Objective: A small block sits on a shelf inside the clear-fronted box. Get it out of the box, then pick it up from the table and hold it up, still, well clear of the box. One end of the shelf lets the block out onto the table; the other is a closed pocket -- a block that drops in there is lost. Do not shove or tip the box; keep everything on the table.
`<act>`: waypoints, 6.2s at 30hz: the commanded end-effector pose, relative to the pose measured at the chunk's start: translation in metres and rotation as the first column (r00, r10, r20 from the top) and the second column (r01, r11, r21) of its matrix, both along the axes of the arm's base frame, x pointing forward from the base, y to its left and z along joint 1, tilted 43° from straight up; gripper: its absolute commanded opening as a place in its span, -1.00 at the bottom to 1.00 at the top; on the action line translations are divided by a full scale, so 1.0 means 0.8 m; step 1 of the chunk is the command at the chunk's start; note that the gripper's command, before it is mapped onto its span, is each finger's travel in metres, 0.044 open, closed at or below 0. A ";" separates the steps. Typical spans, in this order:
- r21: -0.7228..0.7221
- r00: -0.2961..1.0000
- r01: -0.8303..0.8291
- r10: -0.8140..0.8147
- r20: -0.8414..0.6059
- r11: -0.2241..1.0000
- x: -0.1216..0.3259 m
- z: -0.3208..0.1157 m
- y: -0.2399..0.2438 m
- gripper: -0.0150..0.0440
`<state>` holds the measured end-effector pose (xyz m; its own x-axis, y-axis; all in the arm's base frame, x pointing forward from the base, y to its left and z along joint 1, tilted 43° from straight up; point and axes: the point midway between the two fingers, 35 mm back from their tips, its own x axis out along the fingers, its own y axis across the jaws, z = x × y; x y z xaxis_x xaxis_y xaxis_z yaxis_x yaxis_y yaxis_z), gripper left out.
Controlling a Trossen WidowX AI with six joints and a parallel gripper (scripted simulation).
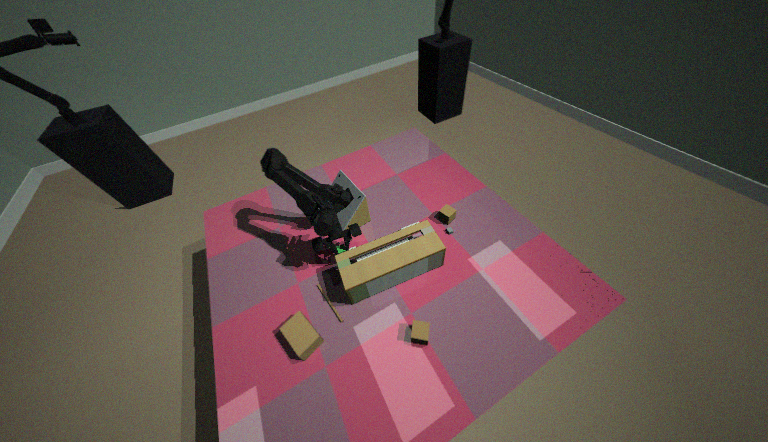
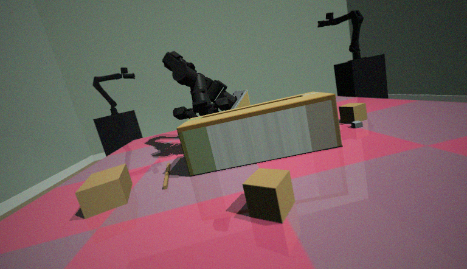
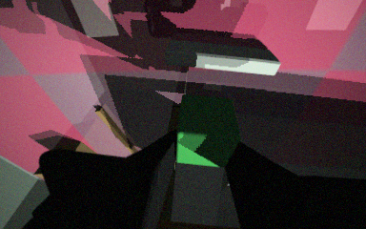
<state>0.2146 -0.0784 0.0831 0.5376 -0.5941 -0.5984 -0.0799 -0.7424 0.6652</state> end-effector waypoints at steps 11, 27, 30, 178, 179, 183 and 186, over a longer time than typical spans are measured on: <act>-0.178 0.911 -0.311 0.239 -0.337 0.934 -0.004 -0.005 0.016 -0.49; -0.250 0.587 -0.702 0.343 -0.733 0.667 -0.006 0.003 0.019 -0.49; -0.235 0.508 -0.763 0.335 -0.794 0.602 -0.006 0.005 0.020 -0.49; 0.084 0.910 0.237 -0.251 0.330 0.968 -0.002 0.104 0.081 -0.49; 0.084 0.910 0.237 -0.251 0.330 0.968 -0.002 0.104 0.081 -0.49; 0.084 0.910 0.237 -0.251 0.330 0.968 -0.002 0.104 0.081 -0.49; 0.084 0.910 0.237 -0.251 0.330 0.968 -0.002 0.104 0.081 -0.49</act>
